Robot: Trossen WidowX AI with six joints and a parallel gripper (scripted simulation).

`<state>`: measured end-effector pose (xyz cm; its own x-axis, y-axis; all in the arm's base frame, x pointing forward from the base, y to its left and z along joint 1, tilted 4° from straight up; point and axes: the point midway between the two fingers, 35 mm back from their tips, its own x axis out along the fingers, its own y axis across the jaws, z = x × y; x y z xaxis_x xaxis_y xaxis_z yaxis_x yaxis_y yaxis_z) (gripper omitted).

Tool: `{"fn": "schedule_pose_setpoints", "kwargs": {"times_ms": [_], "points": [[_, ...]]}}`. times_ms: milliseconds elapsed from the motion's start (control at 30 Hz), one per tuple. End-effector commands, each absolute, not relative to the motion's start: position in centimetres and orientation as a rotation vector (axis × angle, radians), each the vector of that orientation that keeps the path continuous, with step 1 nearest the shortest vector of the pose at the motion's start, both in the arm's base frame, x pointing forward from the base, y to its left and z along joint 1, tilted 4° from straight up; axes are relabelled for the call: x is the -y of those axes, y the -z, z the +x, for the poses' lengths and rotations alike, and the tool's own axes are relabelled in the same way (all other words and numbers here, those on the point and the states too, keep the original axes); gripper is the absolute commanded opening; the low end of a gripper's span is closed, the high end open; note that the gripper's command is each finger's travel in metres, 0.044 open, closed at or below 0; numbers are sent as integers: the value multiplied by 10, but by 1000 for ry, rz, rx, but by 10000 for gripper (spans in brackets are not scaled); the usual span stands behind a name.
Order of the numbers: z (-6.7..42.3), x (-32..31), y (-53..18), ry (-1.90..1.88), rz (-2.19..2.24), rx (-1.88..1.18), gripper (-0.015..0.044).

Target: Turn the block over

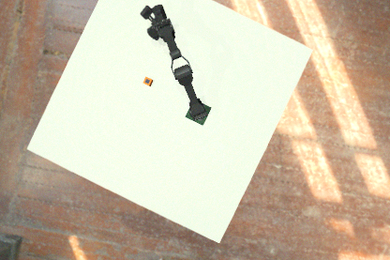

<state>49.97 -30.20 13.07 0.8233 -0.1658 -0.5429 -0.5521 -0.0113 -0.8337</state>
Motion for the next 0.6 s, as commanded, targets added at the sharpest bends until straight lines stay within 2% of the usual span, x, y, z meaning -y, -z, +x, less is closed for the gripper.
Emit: {"fn": "schedule_pose_setpoints", "kwargs": {"times_ms": [0,267,567], "points": [[499,230,-133,-380,-1184,-707,440],[481,155,-132,-394,-818,-880,440],[437,77,-138,-330,-461,-1122,440]]}}
